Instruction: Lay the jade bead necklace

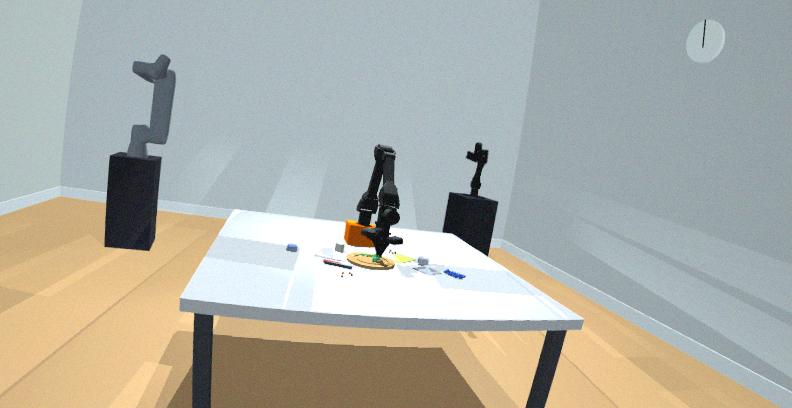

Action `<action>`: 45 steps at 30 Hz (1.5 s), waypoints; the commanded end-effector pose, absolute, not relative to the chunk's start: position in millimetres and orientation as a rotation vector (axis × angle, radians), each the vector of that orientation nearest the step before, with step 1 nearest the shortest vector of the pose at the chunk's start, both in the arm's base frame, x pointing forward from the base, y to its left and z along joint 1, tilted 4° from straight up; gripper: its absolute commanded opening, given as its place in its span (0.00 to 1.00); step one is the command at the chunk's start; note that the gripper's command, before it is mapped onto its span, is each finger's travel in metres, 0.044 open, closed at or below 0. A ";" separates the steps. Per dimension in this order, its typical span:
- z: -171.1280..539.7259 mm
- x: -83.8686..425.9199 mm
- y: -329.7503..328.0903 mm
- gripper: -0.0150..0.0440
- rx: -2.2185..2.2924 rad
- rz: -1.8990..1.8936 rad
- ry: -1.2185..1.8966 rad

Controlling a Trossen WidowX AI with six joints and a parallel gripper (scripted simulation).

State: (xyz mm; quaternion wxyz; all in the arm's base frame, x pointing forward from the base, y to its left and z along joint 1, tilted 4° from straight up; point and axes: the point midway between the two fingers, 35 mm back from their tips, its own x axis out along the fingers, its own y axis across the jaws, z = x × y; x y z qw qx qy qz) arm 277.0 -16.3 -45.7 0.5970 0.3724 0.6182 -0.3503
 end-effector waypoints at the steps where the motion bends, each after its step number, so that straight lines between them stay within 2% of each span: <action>1: -45.6 277.2 -16.4 0.30 0.865 -0.813 1.434; 5: -45.6 277.2 -16.4 0.25 0.865 -0.813 1.434; 45: -39.8 287.0 6.6 0.25 0.868 -0.821 1.448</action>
